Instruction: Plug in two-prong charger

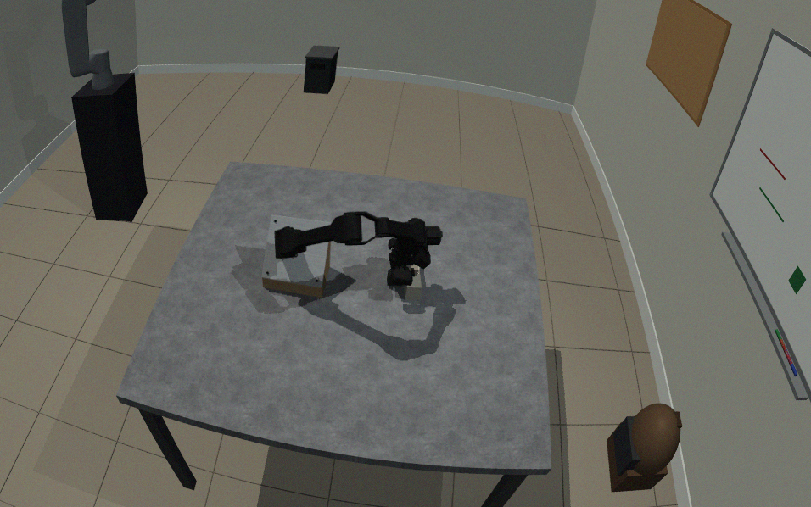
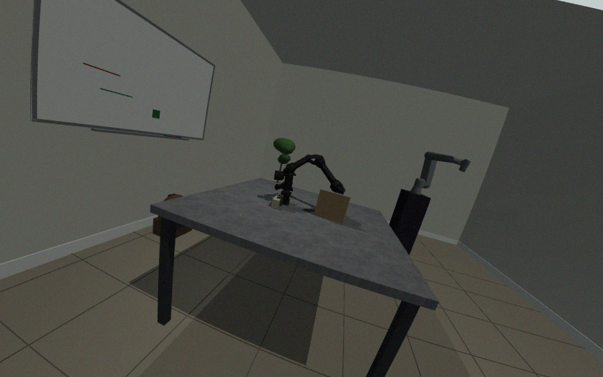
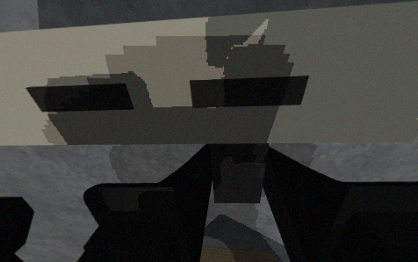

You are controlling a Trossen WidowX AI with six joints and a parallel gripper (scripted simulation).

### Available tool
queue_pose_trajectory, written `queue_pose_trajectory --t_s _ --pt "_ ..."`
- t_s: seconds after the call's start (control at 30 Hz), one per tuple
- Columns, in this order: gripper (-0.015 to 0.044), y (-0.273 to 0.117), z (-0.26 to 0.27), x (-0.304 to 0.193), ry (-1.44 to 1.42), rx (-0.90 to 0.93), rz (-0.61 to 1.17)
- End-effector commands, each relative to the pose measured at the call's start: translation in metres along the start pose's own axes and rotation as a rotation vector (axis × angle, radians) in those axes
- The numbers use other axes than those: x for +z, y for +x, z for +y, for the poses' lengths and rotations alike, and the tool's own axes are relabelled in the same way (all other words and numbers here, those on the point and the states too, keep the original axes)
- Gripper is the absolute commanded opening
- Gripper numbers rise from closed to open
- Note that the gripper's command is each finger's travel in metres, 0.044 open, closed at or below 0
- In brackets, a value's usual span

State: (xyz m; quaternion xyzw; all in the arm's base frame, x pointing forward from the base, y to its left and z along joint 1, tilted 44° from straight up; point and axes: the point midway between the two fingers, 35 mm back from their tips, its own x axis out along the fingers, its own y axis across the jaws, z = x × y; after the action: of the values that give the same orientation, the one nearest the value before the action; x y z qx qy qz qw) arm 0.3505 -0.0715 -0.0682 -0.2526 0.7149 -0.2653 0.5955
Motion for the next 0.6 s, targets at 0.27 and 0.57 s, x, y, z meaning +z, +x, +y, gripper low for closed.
queue_pose_trajectory --t_s 0.27,0.57 --pt "0.0 -0.0041 -0.0018 0.0144 0.02 0.001 -0.026" --pt "0.0 -0.0051 -0.002 0.0175 0.02 0.001 -0.026"
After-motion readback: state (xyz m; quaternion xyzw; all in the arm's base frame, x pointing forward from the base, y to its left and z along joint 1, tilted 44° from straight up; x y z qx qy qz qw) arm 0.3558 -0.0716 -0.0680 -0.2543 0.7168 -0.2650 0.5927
